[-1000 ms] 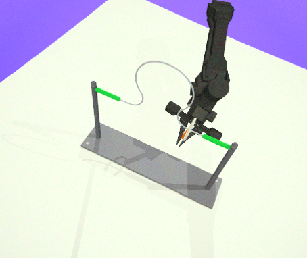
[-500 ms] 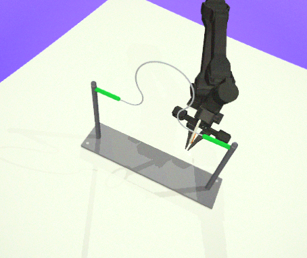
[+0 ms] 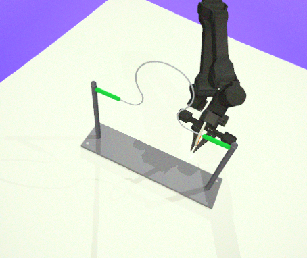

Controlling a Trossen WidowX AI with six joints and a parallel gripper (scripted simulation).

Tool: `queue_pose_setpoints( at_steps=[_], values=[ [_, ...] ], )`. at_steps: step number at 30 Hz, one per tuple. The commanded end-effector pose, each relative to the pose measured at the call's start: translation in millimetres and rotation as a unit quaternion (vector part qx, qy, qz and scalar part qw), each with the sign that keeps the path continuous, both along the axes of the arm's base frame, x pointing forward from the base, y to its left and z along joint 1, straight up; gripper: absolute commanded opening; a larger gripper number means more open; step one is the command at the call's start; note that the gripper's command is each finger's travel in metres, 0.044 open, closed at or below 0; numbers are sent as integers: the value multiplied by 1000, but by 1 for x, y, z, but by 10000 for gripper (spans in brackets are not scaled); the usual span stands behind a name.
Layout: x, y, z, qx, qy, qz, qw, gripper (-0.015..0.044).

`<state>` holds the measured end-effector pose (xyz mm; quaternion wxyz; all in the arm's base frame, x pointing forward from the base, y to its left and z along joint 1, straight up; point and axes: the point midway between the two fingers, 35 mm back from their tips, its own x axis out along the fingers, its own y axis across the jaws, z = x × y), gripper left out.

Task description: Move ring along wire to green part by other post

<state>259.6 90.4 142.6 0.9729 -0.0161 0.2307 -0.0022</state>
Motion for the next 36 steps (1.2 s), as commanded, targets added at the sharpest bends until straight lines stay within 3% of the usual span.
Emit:
queue_pose_setpoints(
  at_steps=[1, 36],
  values=[
    [0, 4, -1, 0, 1, -3, 1000, -150],
    [-1, 28, -18, 0, -1, -6, 1000, -150]
  ],
)
